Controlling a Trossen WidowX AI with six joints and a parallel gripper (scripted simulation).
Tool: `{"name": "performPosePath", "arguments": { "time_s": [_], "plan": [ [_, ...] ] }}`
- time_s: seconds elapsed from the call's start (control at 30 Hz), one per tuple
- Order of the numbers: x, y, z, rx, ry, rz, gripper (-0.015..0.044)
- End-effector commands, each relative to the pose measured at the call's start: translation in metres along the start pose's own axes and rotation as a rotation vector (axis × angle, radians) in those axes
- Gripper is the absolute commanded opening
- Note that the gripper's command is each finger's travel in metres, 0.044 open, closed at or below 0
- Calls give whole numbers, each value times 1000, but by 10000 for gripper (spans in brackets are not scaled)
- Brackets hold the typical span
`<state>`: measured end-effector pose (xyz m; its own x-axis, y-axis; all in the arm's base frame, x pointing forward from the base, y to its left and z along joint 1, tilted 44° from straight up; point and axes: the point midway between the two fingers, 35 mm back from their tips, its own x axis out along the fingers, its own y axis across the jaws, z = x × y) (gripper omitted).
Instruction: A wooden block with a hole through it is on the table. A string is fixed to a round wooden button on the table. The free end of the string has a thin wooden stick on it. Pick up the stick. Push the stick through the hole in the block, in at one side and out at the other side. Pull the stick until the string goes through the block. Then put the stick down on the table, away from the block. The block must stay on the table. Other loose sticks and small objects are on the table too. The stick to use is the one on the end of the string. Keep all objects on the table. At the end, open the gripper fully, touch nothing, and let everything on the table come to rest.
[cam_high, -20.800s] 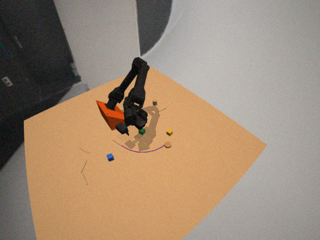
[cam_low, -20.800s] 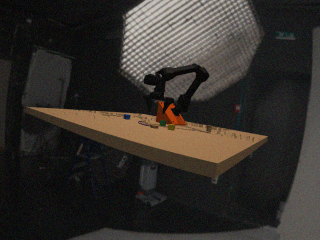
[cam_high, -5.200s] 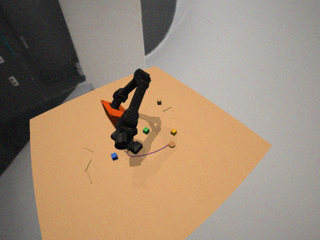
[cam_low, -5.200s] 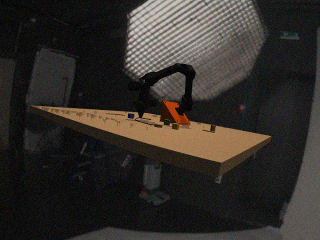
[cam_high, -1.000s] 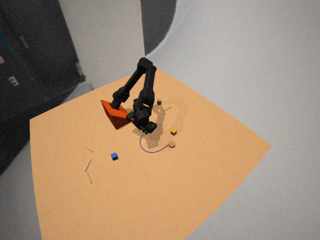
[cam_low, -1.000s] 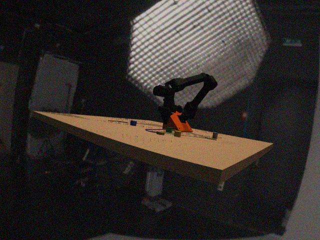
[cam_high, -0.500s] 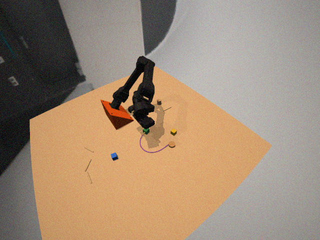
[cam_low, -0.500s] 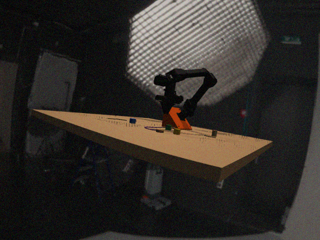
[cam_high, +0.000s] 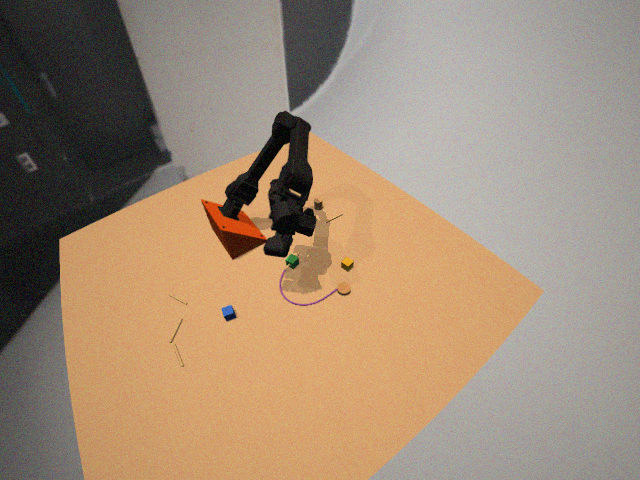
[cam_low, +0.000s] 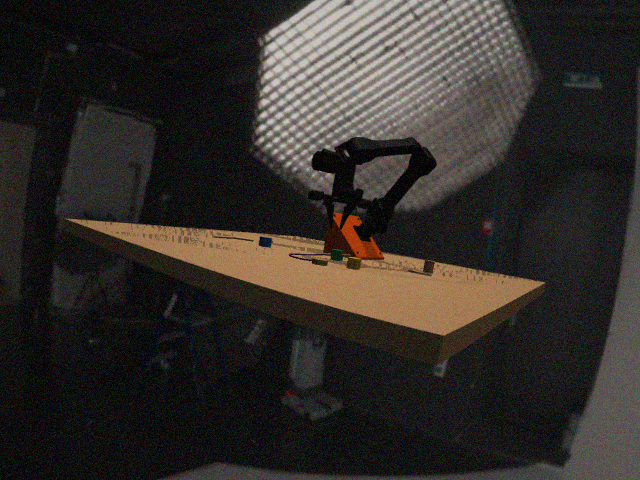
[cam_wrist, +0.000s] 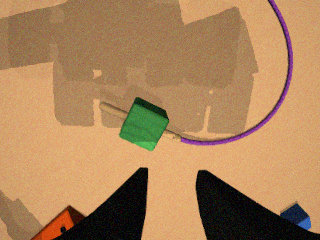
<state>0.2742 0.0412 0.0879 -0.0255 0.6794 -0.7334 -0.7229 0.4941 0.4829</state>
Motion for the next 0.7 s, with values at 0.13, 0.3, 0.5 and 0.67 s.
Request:
{"name": "performPosePath", "arguments": {
  "time_s": [0.13,0.3,0.5,0.67],
  "plan": [
    [-1,25,8,1031,2,16,120],
    [-1,30,10,1311,6,18,120],
    [-1,36,12,1648,12,20,120],
    [-2,40,13,1931,18,21,120]
  ]
}}
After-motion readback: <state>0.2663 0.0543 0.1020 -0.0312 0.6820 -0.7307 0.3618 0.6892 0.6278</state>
